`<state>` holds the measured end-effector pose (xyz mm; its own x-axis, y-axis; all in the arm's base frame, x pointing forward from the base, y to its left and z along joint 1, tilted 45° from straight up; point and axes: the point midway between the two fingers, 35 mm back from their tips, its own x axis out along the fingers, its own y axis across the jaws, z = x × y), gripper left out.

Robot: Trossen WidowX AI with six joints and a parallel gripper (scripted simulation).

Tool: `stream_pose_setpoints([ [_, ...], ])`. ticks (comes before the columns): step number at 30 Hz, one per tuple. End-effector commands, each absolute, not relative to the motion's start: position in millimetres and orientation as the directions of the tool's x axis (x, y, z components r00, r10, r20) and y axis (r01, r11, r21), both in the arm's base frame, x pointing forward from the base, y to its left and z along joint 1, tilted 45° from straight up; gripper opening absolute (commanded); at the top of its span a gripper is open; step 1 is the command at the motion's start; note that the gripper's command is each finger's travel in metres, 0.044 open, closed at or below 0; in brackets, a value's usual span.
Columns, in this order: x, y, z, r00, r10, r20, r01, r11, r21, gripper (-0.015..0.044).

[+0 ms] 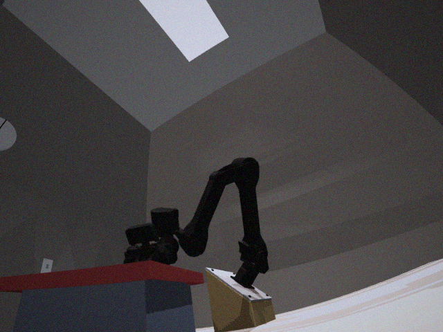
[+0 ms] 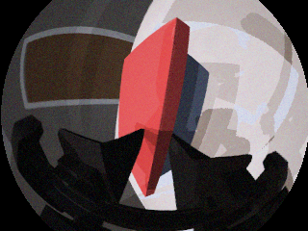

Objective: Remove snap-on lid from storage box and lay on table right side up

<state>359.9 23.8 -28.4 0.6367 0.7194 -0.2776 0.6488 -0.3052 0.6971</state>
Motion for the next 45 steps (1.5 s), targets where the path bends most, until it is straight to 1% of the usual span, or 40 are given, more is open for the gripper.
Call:
stream_pose_setpoints([
  [1, 360.8, 24.4, -28.5, 0.637, 0.718, -0.279, 0.65, -0.306, 0.695, 0.0],
  [24, 362.5, 25.0, -28.1, 0.637, 0.718, -0.279, 0.65, -0.306, 0.695, 0.0],
  [45, 367.4, 7.0, -8.1, 0.64, 0.716, -0.279, 0.649, -0.308, 0.696, 0.0],
])
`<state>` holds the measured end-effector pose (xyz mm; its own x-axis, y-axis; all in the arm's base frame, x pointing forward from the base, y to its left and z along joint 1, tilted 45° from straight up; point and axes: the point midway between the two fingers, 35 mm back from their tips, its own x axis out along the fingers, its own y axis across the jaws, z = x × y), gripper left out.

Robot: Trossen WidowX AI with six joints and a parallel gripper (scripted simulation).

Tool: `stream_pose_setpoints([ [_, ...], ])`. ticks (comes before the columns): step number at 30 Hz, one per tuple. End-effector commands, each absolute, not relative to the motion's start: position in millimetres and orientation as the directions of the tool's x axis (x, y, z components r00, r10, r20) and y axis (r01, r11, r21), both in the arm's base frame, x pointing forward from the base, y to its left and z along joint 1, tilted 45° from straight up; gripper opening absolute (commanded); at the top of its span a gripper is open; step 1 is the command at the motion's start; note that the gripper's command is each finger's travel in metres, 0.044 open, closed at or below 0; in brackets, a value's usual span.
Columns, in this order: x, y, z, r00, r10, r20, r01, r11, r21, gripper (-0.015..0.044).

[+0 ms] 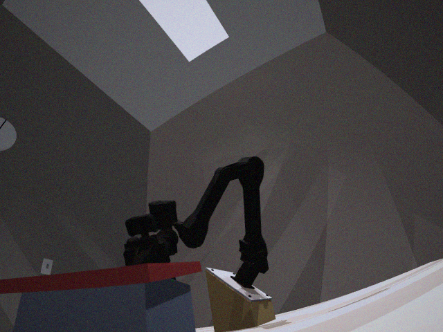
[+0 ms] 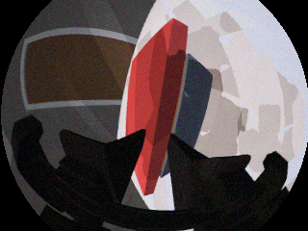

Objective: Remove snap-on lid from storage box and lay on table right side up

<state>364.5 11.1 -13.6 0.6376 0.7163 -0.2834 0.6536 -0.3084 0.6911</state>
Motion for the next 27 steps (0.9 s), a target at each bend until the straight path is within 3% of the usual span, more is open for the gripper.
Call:
stream_pose_setpoints([
  [1, 367.9, 6.2, -7.1, 0.64, 0.716, -0.279, 0.649, -0.308, 0.696, 0.0],
  [27, 383.9, -12.6, 20.5, 0.64, 0.716, -0.28, 0.648, -0.307, 0.697, 0.0],
])
